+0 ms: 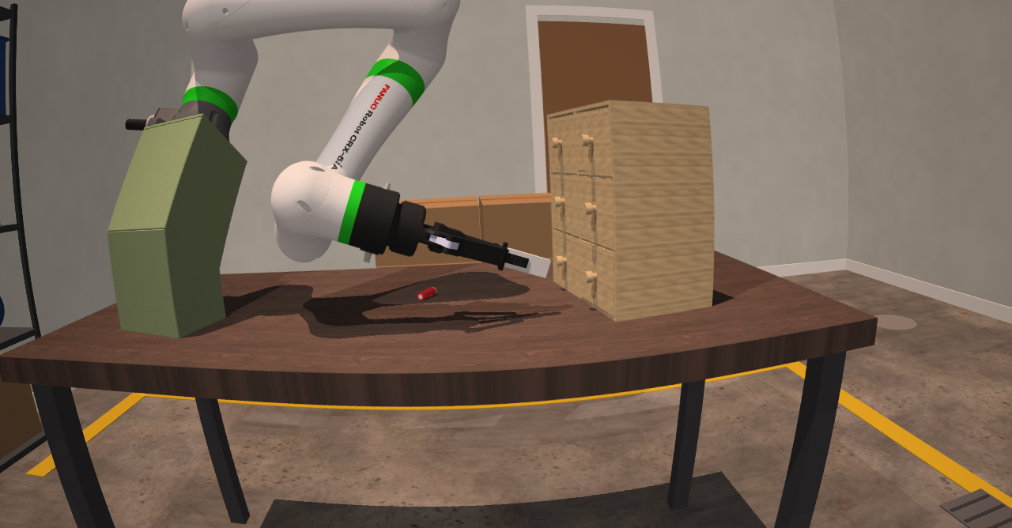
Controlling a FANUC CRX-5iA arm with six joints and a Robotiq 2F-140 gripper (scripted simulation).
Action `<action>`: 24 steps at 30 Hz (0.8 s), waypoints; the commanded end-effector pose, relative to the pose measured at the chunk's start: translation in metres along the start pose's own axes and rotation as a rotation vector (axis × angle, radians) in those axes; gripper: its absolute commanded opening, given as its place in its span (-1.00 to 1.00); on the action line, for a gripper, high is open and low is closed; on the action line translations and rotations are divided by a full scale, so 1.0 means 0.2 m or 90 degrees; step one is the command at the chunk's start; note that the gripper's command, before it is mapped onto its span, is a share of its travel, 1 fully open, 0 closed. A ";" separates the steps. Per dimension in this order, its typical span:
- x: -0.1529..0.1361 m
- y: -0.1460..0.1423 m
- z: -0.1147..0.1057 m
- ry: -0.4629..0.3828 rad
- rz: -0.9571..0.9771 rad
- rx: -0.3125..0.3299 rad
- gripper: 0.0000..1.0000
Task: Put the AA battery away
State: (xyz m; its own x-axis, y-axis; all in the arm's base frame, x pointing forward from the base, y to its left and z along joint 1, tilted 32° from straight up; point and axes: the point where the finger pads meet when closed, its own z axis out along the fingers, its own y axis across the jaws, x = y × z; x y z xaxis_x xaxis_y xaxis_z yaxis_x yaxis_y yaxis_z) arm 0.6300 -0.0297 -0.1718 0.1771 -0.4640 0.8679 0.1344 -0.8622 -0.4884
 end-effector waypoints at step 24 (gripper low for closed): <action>0.31 0.00 -0.35 -0.030 0.000 0.000 -1.00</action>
State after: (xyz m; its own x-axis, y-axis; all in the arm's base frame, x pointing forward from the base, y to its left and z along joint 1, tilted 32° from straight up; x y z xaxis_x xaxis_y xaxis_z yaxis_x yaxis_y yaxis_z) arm 0.5743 -0.0724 -0.1118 0.2023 -0.4586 0.8653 0.1339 -0.8623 -0.4883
